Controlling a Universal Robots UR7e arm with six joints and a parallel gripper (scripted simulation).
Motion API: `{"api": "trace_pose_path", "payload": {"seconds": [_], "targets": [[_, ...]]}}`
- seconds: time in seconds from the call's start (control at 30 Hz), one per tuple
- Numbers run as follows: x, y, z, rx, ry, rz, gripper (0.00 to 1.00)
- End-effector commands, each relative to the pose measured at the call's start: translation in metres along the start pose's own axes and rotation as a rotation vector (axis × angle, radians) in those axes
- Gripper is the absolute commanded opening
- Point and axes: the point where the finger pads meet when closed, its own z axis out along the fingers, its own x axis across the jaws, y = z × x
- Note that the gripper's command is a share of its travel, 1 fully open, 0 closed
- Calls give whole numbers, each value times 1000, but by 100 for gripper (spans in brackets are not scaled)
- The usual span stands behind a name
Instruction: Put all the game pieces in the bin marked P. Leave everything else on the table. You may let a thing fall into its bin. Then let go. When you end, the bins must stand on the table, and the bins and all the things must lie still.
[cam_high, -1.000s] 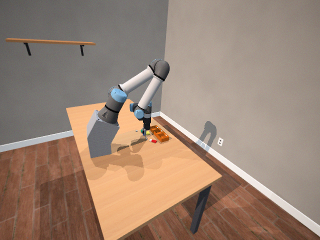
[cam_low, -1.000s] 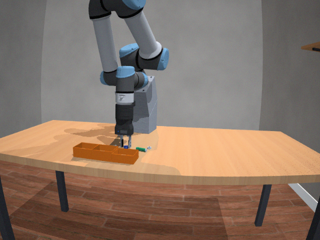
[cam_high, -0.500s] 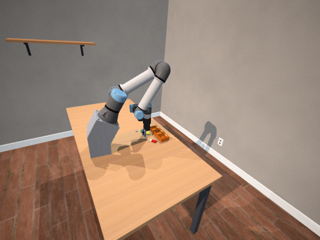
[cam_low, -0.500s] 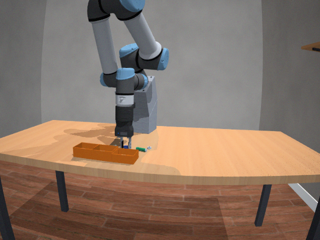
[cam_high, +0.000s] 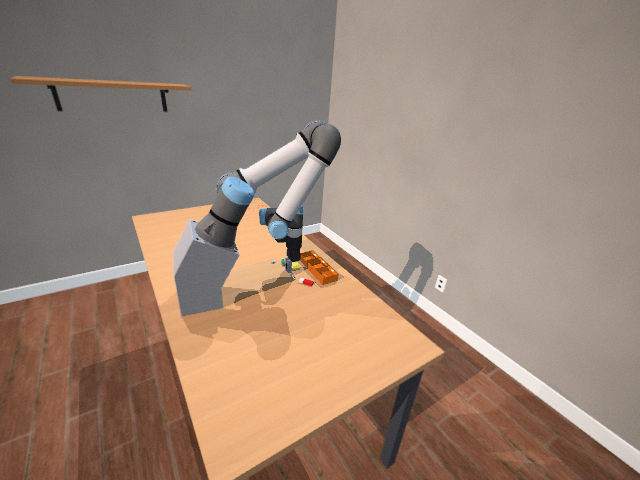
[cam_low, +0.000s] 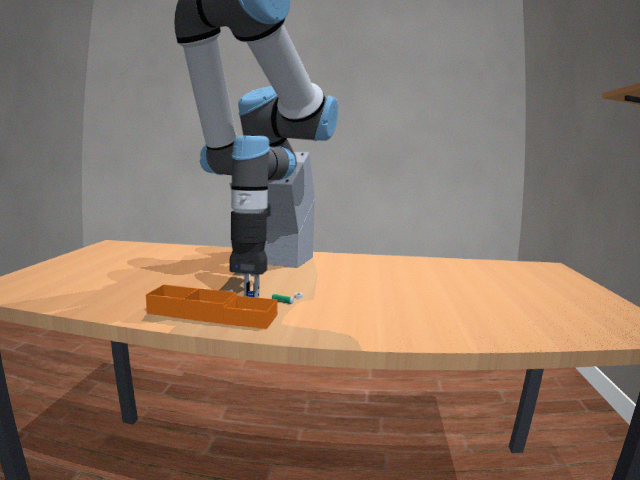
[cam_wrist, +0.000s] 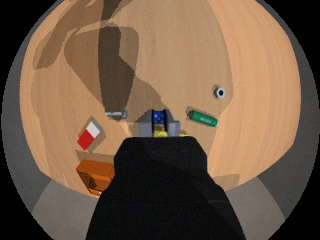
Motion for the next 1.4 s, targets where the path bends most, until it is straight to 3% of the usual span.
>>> {"api": "trace_pose_path", "payload": {"seconds": [0.0, 0.57, 1.07, 1.37], "targets": [[0, 0, 0, -1, 0, 0, 34], [0, 0, 0, -1, 0, 0, 34], [0, 0, -50, -1, 0, 0, 34], [0, 0, -60, -1, 0, 0, 34]]}}
